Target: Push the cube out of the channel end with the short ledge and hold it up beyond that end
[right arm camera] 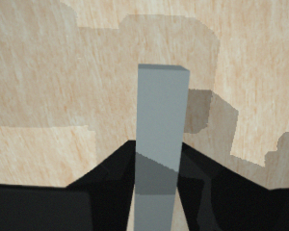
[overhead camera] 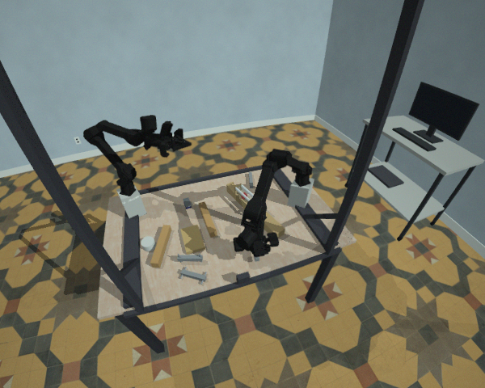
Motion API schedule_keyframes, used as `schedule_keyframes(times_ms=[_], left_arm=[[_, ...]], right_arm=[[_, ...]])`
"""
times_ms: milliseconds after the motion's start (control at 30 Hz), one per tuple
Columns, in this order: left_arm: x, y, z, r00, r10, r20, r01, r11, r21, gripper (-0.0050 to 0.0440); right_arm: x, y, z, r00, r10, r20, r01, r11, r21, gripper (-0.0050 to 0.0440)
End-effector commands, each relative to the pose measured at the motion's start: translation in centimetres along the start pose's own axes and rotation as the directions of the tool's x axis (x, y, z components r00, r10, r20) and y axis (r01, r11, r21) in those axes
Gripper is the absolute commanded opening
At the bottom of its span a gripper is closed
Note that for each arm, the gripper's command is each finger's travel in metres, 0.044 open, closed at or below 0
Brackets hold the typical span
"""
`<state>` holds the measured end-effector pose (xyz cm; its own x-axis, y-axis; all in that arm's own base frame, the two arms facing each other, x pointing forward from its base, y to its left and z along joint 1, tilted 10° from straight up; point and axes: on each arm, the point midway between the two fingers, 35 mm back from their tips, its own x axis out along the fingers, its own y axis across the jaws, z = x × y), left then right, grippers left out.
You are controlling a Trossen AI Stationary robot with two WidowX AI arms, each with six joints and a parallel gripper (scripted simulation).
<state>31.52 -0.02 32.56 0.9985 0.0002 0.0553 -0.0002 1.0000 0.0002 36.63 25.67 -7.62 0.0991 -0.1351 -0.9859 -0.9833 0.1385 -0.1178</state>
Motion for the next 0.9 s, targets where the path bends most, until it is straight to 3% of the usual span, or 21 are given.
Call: schedule_keyframes(times_ms=[0,867], left_arm=[[-0.2,0.0,1.0,1.0,0.001,0.026,-0.001,1.0,-0.004,0.0],[-0.2,0.0,1.0,1.0,0.001,0.026,-0.001,1.0,-0.004,0.0]], right_arm=[[-3.2,-1.2,0.8,0.998,-0.047,0.046,0.046,0.999,0.016,0.0],[-6.5,-1.1,0.7,0.998,-0.05,0.049,0.049,0.999,0.021,0.0]])
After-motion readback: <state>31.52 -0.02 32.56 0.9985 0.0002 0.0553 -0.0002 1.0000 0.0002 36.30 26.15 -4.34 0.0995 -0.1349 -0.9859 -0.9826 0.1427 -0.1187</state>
